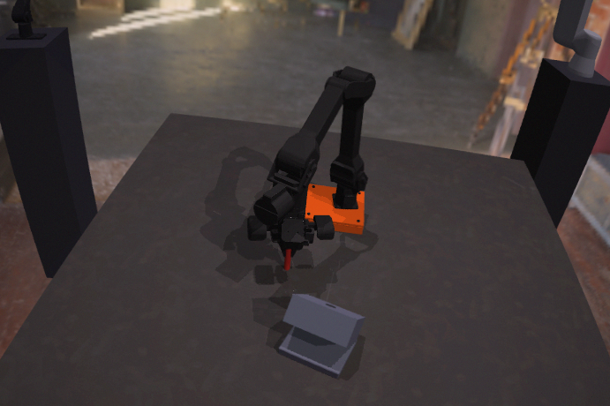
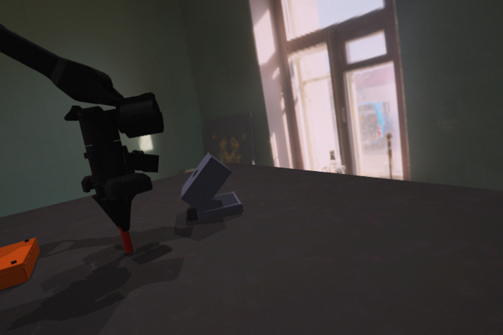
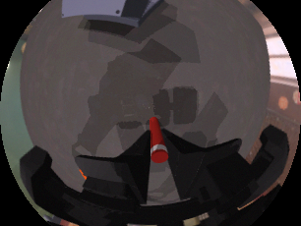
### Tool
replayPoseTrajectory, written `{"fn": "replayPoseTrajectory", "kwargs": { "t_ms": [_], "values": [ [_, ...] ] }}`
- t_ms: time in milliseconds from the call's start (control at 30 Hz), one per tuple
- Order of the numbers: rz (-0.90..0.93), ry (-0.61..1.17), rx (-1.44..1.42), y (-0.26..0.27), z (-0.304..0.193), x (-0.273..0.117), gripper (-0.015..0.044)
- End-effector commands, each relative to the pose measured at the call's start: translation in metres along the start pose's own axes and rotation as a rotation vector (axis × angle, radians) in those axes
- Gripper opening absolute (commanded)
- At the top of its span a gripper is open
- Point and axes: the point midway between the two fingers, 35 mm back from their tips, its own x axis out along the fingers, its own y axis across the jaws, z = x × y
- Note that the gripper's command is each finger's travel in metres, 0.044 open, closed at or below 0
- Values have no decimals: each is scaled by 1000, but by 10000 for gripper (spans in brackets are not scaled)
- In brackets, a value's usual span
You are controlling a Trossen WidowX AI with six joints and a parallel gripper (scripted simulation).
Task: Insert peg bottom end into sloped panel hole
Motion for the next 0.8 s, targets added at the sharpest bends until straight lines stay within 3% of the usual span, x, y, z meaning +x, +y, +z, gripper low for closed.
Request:
{"fn": "replayPoseTrajectory", "kwargs": {
  "t_ms": [0,767],
  "values": [
    [-1,-1,0,0,0,0,0],
    [1,6,3,-1,3,-76,0]
  ]
}}
